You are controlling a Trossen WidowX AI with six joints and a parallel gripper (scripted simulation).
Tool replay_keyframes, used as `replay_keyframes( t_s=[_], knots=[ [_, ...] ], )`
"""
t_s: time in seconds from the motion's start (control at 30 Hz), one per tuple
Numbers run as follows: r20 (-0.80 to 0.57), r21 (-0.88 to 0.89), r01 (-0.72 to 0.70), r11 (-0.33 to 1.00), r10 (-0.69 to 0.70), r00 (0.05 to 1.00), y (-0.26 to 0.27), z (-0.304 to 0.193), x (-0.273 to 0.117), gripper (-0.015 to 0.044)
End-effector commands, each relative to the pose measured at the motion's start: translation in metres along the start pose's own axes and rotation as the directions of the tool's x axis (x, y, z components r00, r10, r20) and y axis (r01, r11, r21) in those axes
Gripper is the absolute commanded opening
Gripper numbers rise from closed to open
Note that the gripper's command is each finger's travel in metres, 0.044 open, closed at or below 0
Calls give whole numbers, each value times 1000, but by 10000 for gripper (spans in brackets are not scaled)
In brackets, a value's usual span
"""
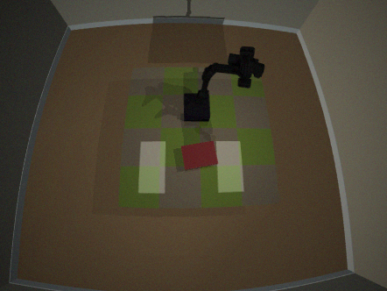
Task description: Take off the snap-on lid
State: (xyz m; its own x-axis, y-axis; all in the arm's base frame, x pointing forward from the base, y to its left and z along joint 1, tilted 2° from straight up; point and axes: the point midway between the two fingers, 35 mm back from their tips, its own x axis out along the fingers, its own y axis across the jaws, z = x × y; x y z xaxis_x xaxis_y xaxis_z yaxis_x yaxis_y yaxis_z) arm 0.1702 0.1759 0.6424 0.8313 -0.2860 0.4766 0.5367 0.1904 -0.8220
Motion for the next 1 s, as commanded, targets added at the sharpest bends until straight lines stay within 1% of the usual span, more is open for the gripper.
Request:
replay_keyframes(
  t_s=[0.0,0.17,0.3,0.37,0.43,0.53,0.63,0.7,0.87,0.97],
  knots=[
    [0,5,6,1000,-6,1000,0,0,1,374],
    [37,129,127,983,-133,990,10,9,18,242],
    [109,246,174,954,-206,972,28,17,32,235],
    [124,265,175,948,-213,969,33,19,35,235],
    [167,317,163,934,-224,960,45,22,41,235],
    [242,397,107,911,-216,946,71,24,52,235],
    [313,469,8,883,-175,933,102,22,62,235],
    [327,483,-17,875,-162,931,109,21,64,235],
    [410,576,-232,784,-31,911,167,5,75,235],
    [430,609,-317,727,34,902,191,-5,78,235]
  ],
)
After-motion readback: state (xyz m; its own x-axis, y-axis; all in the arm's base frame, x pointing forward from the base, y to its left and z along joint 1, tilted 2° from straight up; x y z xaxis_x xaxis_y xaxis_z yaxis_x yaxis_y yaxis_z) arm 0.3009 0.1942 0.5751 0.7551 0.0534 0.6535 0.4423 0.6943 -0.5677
